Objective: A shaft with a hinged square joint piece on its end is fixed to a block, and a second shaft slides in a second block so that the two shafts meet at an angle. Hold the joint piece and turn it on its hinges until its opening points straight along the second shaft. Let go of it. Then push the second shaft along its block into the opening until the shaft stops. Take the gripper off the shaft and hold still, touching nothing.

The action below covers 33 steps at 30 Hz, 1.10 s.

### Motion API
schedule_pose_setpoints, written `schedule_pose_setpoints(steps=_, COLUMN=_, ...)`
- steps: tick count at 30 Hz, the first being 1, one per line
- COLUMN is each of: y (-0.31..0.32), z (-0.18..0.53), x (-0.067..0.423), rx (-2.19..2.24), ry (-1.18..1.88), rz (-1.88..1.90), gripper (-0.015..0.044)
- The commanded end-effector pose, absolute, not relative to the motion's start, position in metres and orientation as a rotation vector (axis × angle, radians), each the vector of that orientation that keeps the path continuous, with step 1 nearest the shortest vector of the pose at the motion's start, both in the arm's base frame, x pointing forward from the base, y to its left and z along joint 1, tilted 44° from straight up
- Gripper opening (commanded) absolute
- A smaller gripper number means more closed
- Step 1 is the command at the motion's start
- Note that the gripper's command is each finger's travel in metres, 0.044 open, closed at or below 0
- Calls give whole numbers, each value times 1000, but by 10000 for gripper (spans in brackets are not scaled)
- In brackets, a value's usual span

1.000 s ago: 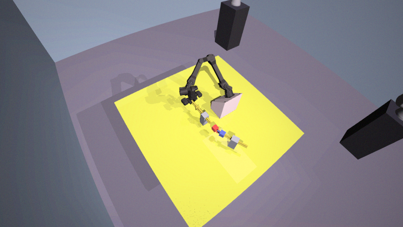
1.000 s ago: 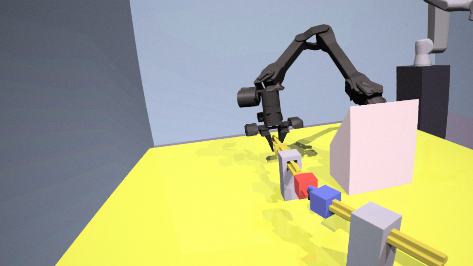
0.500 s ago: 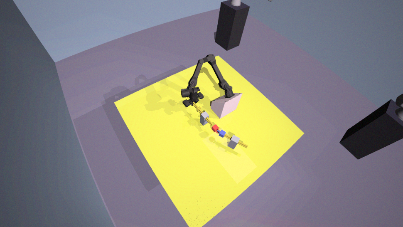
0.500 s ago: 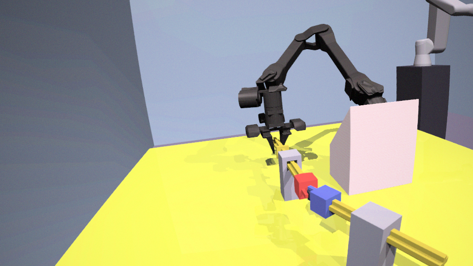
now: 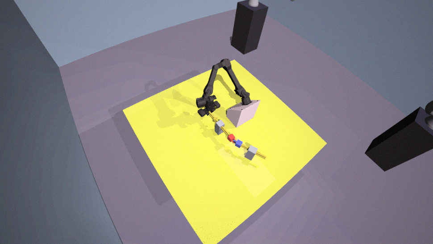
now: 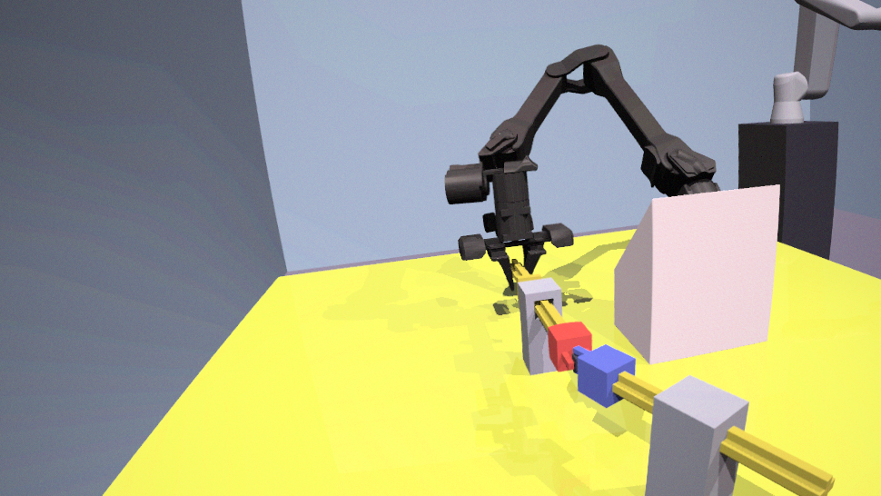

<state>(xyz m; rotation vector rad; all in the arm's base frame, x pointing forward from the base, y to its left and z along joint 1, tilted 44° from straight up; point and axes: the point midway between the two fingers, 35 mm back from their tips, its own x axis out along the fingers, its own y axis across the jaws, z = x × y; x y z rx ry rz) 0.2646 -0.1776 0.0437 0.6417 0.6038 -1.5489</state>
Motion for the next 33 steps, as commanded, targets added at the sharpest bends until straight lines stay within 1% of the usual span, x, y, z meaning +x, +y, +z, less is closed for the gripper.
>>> schedule_pose_setpoints(steps=1, y=-169, z=35, x=265, rx=649, ry=609, rz=-1543, gripper=0)
schedule_pose_setpoints(steps=19, y=-150, z=16, x=266, rx=650, ry=610, rz=-1543, gripper=0)
schedule_pose_setpoints(steps=32, y=-153, z=20, x=266, rx=646, ry=602, rz=-1548, gripper=0)
schedule_pose_setpoints(steps=33, y=-153, z=20, x=266, rx=646, ry=602, rz=-1548, gripper=26)
